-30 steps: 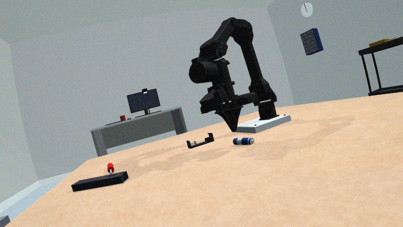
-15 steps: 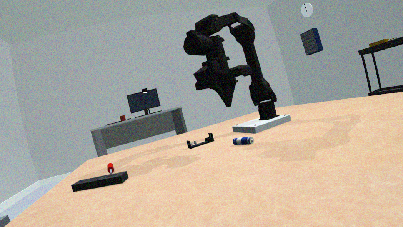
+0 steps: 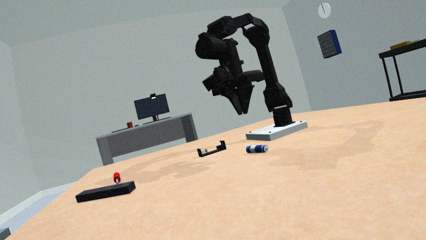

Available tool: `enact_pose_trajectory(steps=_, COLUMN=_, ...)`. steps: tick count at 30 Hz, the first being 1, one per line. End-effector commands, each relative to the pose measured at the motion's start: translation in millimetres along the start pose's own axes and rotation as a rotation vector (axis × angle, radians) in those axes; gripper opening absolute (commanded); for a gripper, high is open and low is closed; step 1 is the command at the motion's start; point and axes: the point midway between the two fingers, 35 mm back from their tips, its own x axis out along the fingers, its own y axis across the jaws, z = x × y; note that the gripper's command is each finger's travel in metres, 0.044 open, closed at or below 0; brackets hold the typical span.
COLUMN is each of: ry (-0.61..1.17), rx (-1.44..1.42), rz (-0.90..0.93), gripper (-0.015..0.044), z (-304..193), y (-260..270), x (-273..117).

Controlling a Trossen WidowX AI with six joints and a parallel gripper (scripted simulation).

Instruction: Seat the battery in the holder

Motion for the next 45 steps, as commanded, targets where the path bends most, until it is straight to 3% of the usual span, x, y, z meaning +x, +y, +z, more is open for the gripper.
enact_pose_trajectory(steps=1, ry=0.012, rx=0.253, rz=-0.005, gripper=0.0184, z=-1.8, y=3.3, x=14.2)
enact_pose_trajectory(steps=3, ry=0.012, rx=0.441, rz=-0.005, gripper=0.0228, z=-2.3, y=5.8, x=22.1)
enact_pose_trajectory(steps=13, ry=0.012, rx=1.316, rz=-0.009, gripper=0.0228, z=-7.6, y=15.9, x=58.6)
enact_pose_trajectory(steps=45, ry=0.013, rx=1.331, rz=-0.009, gripper=0.0228, z=-7.5, y=16.5, x=94.5)
